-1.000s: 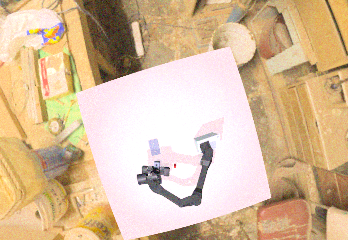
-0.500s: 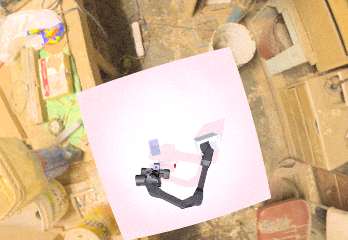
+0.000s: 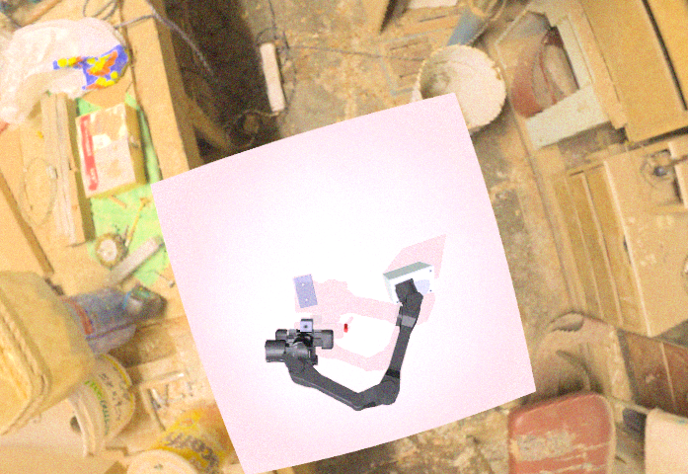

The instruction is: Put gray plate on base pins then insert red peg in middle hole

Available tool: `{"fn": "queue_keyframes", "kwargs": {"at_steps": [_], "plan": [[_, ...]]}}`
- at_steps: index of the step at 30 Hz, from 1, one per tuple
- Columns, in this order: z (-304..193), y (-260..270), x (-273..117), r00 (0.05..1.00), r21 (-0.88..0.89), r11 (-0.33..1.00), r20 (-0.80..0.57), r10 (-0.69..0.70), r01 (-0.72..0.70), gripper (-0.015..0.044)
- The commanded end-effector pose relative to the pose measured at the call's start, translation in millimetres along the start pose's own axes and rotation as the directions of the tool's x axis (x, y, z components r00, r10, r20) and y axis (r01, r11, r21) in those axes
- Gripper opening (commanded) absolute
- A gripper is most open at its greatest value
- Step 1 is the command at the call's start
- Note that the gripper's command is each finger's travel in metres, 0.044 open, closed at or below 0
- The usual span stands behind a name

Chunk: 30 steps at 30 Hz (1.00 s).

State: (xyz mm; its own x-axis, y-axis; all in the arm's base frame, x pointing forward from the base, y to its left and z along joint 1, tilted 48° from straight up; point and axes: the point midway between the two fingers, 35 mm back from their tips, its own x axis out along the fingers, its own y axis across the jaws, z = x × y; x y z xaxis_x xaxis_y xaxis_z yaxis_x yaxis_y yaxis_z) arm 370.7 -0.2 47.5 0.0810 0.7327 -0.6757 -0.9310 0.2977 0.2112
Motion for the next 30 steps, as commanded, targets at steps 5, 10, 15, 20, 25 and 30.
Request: {"fn": "queue_keyframes", "kwargs": {"at_steps": [5,10,15,20,25,30], "plan": [[-23,-8,11,1.0,-0.034,0.999,-0.004,-0.001,0.001,0.0],[-37,-12,19,1.0,-0.06,0.998,-0.005,-0.002,0.001,0.0],[-51,-15,27,1.0,-0.086,0.996,-0.005,-0.002,0.001,0.0],[-65,-17,35,1.0,-0.113,0.994,-0.005,-0.002,0.001,0.0],[-79,-19,44,1.0,-0.139,0.99,-0.005,-0.002,0.001,0.0],[-93,-20,52,1.0,-0.165,0.986,-0.005,-0.002,0.001,0.0]]}}
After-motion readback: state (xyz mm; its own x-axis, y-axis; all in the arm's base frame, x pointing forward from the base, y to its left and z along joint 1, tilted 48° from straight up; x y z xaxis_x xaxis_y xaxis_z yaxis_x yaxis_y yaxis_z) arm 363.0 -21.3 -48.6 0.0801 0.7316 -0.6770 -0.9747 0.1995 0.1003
